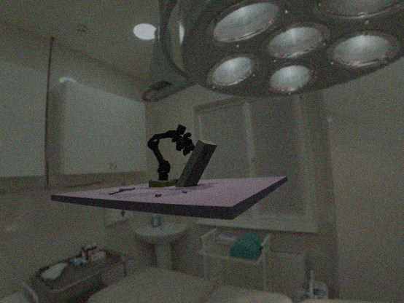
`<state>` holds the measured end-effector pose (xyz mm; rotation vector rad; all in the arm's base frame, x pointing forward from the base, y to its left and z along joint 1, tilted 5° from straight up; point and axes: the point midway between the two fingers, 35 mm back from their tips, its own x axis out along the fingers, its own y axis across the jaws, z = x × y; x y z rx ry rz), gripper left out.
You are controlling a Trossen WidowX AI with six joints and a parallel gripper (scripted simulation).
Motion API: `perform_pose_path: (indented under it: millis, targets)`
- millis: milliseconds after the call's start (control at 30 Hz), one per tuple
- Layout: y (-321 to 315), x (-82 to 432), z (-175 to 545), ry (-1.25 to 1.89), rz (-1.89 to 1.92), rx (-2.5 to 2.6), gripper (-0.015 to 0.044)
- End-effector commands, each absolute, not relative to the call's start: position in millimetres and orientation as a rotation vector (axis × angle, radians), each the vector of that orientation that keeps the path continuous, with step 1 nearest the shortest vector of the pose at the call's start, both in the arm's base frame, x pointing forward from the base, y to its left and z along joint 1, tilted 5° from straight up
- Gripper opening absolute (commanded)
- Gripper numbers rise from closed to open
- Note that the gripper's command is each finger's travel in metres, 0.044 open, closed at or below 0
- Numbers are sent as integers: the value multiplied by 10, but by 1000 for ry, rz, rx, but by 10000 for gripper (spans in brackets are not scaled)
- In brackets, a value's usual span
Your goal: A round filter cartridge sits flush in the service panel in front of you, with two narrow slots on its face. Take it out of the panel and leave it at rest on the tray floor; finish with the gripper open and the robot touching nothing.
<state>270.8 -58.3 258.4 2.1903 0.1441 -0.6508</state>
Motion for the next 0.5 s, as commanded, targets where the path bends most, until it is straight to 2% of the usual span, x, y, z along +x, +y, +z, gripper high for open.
perform_pose_path:
  millis: [0, 467]
  targets:
    - [-598, 2769, 2531, 144, -662, 2192, 91]
    - [-619, 2956, 2412, 143, -660, 2192, 91]
